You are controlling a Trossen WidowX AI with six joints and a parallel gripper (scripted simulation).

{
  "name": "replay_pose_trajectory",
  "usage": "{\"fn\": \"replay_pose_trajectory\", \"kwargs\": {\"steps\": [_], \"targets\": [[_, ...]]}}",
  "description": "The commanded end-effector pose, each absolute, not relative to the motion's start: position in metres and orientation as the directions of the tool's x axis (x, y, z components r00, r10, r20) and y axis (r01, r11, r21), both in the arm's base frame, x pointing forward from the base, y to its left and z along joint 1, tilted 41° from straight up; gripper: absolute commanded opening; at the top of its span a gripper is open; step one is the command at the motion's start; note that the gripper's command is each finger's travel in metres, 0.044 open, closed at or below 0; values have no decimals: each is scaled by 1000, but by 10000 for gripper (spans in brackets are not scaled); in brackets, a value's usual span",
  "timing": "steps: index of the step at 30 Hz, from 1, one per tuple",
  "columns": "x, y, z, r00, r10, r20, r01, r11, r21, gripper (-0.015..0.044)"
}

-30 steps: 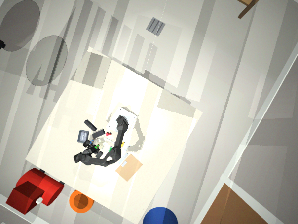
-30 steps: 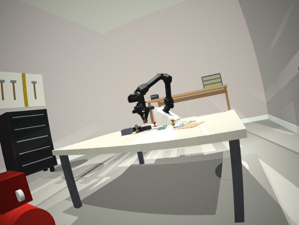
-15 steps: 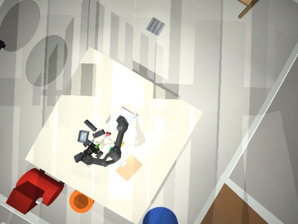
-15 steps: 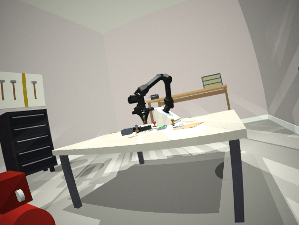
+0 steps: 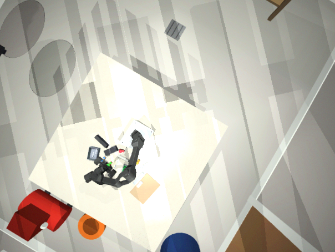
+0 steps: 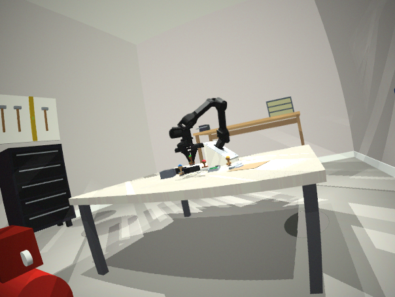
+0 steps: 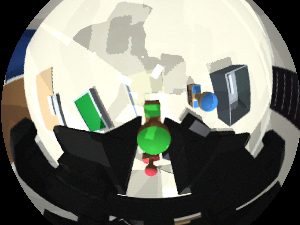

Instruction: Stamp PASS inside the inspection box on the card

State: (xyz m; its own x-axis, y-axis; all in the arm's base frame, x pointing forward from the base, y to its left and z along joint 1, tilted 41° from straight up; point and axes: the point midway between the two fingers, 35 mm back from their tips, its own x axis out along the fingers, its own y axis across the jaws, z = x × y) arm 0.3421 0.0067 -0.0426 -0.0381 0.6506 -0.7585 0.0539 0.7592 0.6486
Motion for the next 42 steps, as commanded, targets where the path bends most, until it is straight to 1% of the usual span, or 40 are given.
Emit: {"fn": "replay_pose_trajectory", "kwargs": {"steps": [1, 42], "targets": [[341, 11, -46, -42, 654, -756, 58, 757, 651, 0], [339, 29, -66, -38, 655, -755, 58, 756, 652, 0]]}}
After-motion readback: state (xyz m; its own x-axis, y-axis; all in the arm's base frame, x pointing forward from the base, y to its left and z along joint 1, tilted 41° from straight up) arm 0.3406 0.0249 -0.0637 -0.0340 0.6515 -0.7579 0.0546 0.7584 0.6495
